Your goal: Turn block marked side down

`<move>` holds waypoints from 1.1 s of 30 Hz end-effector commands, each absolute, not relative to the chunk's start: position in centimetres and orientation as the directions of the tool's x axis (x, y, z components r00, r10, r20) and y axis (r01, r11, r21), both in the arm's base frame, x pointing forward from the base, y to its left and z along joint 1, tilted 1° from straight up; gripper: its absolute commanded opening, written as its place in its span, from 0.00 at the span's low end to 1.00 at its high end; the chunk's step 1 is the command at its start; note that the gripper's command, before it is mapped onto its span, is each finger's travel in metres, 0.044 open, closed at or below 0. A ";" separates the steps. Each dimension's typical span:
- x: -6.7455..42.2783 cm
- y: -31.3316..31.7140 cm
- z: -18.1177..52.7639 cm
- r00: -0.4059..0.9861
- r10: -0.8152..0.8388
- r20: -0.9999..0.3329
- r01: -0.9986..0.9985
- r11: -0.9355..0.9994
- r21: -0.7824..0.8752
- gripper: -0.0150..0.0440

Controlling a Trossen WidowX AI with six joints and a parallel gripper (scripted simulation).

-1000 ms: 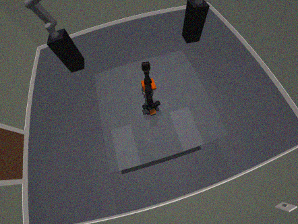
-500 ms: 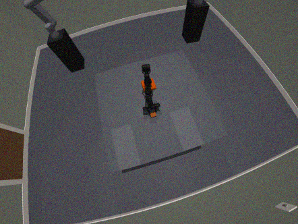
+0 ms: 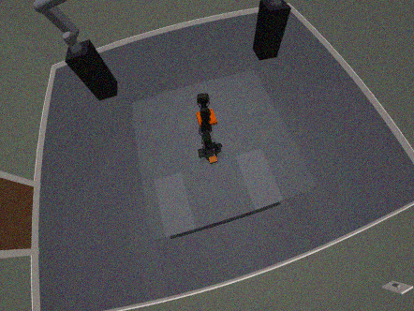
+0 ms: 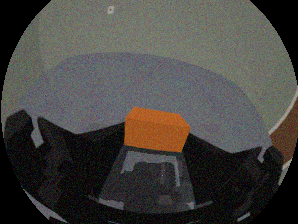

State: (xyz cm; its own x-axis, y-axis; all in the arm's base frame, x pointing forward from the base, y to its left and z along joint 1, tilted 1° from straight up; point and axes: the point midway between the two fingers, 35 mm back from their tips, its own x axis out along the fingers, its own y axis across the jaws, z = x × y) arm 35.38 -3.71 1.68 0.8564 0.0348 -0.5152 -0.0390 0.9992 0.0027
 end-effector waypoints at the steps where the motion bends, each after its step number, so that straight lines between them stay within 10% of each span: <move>1: 34.3 -3.5 1.1 0.875 0.041 -0.483 -0.041 0.999 0.011 0.25; 29: 33.3 -3.3 2.0 0.920 0.044 -0.389 -0.045 0.999 0.007 0.25; 33: 33.3 -3.3 2.0 0.920 0.044 -0.389 -0.045 0.999 0.007 0.43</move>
